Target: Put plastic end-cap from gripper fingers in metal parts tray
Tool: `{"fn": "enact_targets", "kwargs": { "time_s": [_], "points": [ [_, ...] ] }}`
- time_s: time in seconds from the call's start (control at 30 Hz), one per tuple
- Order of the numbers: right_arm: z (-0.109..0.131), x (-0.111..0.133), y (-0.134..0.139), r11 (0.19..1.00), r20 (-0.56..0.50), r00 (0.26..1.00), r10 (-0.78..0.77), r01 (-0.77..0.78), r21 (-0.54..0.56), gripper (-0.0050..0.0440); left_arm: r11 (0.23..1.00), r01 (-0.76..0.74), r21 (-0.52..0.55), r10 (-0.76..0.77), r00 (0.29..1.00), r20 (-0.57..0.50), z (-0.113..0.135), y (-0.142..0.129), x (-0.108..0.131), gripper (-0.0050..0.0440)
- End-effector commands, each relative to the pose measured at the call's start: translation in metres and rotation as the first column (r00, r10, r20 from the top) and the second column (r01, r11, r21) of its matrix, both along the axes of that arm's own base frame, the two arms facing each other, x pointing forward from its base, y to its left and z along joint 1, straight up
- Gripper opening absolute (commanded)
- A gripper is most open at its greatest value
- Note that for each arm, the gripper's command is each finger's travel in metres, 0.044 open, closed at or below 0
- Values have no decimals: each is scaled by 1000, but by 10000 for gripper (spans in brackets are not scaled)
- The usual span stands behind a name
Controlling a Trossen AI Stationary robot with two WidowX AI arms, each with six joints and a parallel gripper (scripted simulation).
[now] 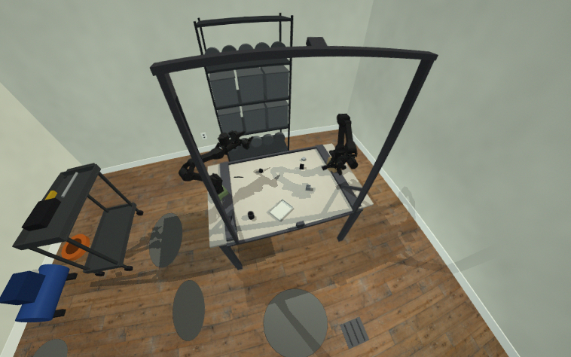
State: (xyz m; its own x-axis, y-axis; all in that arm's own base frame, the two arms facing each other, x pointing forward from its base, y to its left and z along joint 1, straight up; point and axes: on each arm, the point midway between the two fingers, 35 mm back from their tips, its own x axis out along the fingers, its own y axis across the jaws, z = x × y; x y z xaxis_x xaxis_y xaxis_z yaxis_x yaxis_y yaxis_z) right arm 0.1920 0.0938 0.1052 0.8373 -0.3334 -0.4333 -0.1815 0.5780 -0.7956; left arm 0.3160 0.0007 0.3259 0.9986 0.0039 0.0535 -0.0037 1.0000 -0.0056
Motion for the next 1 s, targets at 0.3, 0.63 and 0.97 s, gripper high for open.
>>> {"fn": "enact_targets", "kwargs": {
  "time_s": [0.3,0.63,0.97],
  "points": [
    [2,11,1,994,-7,997,-73,73,83,0,1000,5,6,-5,1000,11,2,-1,-3,440],
    [-1,49,-9,913,-57,957,-283,287,290,0,1000,5,6,-5,1000,11,2,-1,-3,440],
    [0,106,-38,695,-117,857,-502,481,535,0,1000,5,6,-5,1000,11,2,-1,-3,440]
  ]
}}
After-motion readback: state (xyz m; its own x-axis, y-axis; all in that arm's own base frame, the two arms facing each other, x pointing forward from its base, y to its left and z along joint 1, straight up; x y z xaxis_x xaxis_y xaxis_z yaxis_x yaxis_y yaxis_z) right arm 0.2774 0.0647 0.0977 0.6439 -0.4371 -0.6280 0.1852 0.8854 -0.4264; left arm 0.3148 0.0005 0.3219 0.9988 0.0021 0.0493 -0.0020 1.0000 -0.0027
